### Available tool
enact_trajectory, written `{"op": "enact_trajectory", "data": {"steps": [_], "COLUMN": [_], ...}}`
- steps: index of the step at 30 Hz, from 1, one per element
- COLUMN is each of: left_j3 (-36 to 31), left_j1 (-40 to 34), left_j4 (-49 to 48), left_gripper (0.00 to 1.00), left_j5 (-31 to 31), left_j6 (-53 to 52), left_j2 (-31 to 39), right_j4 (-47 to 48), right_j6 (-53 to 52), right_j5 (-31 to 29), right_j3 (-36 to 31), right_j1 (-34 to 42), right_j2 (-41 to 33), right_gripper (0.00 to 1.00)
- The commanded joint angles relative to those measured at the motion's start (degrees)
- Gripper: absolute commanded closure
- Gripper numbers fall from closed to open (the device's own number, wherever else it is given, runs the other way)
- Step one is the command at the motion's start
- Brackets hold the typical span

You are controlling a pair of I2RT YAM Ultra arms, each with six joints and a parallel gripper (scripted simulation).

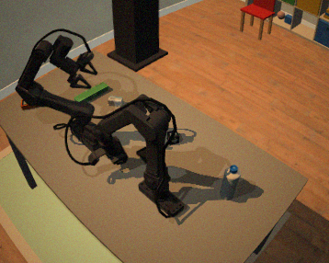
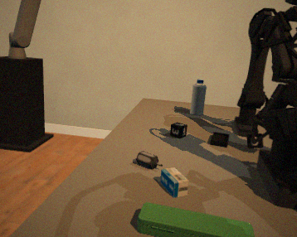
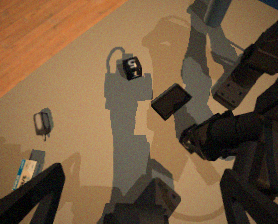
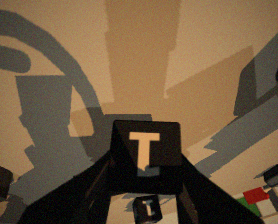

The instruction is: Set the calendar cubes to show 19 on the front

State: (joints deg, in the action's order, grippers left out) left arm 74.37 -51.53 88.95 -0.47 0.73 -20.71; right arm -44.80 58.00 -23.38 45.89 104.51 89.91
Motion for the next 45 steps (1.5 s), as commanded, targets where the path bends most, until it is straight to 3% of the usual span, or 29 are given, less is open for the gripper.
{"op": "enact_trajectory", "data": {"steps": [1, 7, 9, 24, 26, 34, 39, 45], "left_j3": [0.51, 0.51, 0.51, 0.51, 0.51, 0.51, 0.51, 0.51], "left_j1": [-0.21, -0.21, -0.21, -0.21, -0.21, -0.21, -0.21, -0.21], "left_j4": [0.81, 0.81, 0.81, 0.81, 0.81, 0.81, 0.81, 0.81], "left_gripper": [0.0, 0.0, 0.0, 0.0, 0.0, 0.0, 0.0, 0.0], "left_j5": [0.13, 0.13, 0.13, 0.13, 0.13, 0.13, 0.13, 0.13], "left_j6": [0.09, 0.09, 0.09, 0.09, 0.09, 0.09, 0.09, 0.09], "left_j2": [0.22, 0.22, 0.22, 0.22, 0.22, 0.22, 0.22, 0.22], "right_j4": [4.39, 9.92, 9.92, 27.04, 27.04, 34.28, 37.41, 38.97], "right_j6": [-4.44, -6.93, -6.93, -2.12, -2.12, 1.03, 2.14, 2.68], "right_j5": [4.52, 14.36, 14.36, 49.88, 49.88, 65.77, 72.66, 75.22], "right_j3": [2.64, 0.74, 0.74, -17.07, -17.07, -28.84, -35.63, -37.59], "right_j1": [-3.12, -10.28, -10.28, -32.01, -32.01, -43.71, -51.22, -54.36], "right_j2": [-3.36, -6.58, -6.58, -18.48, -18.48, -21.88, -22.63, -22.7], "right_gripper": [0.6, 0.6, 0.6, 0.6, 0.6, 0.6, 0.6, 0.6]}}
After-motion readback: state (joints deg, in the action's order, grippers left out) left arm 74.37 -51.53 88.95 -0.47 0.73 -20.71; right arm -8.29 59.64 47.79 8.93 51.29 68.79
